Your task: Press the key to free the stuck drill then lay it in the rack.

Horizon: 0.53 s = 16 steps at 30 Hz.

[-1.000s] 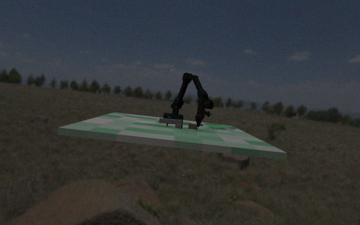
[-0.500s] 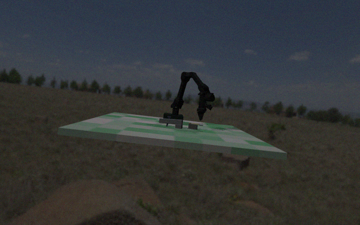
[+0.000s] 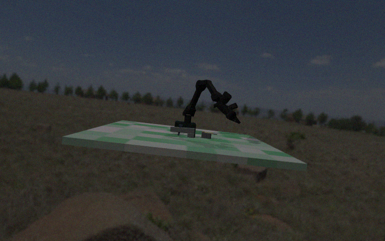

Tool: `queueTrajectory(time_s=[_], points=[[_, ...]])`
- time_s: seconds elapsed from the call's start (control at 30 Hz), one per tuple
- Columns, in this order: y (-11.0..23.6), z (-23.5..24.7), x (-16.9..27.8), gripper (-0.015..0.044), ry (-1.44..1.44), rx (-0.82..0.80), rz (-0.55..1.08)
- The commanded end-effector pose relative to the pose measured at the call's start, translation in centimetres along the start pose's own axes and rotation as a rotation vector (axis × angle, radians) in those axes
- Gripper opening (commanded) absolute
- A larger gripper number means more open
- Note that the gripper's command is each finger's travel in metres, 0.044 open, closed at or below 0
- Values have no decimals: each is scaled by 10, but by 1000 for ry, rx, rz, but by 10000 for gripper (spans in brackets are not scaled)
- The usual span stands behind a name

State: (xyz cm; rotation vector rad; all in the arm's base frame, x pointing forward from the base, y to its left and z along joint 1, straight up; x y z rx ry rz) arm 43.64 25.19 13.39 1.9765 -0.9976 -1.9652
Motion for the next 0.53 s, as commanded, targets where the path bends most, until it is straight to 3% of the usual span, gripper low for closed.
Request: queueTrajectory(time_s=[0.0, 0.13, 0.5], points=[[5, -37, -24, 440, 79, 15, -209], [16, -66, -40, 440, 187, 16, -386], [16, -67, -40, 440, 193, 15, -395]])
Point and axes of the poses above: the point midway between the two fingers, 35 mm back from their tips, its own y axis back along the fingers, its own z axis across the jaws, x = y × z, the point moved 4 cm from there along y, back along the fingers, and after that the axes turned 3 degrees about y, right-handed, at the moved point
